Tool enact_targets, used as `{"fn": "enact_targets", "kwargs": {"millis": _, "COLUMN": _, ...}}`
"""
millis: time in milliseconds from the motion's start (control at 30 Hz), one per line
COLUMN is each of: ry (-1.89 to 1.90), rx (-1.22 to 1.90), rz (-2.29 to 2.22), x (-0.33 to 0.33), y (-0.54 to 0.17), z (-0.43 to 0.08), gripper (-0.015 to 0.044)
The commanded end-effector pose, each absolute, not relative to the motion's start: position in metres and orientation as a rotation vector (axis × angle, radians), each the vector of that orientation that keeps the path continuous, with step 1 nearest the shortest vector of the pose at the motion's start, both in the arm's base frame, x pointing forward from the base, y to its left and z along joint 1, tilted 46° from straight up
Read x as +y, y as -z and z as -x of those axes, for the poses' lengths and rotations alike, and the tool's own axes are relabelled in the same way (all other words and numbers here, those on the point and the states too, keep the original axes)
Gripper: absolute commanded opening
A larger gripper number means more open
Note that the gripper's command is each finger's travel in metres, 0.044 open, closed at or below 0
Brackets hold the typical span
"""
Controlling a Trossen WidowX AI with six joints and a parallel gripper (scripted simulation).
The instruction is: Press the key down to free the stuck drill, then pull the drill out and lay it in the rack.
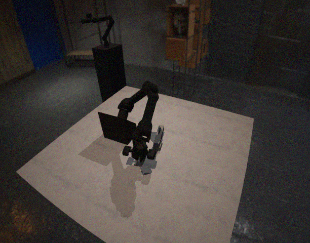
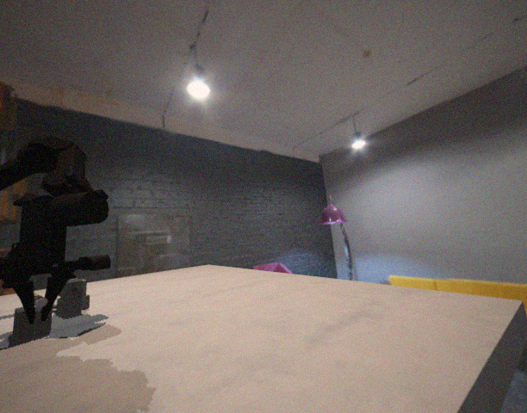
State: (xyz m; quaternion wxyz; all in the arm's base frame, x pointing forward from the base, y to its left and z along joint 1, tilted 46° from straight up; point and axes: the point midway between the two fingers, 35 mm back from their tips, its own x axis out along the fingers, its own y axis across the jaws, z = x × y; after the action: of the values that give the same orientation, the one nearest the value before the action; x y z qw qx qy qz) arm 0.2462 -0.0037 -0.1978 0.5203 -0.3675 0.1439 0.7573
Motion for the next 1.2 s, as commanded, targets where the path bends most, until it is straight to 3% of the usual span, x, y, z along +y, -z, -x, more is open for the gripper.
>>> {"fn": "enact_targets", "kwargs": {"millis": 0, "ry": -1.812, "rx": 0.348, "rz": 0.871, "x": 0.001, "y": 0.202, "z": -0.244, "gripper": 0.0000}}
{"fn": "enact_targets", "kwargs": {"millis": 533, "ry": -1.812, "rx": 0.347, "rz": 0.870, "x": 0.012, "y": 0.212, "z": -0.239, "gripper": 0.0000}}
{"fn": "enact_targets", "kwargs": {"millis": 1067, "ry": -1.809, "rx": 0.351, "rz": 0.878, "x": 0.006, "y": 0.209, "z": -0.242, "gripper": 0.0420}}
{"fn": "enact_targets", "kwargs": {"millis": 1167, "ry": -1.810, "rx": 0.350, "rz": 0.876, "x": 0.000, "y": 0.204, "z": -0.244, "gripper": 0.0440}}
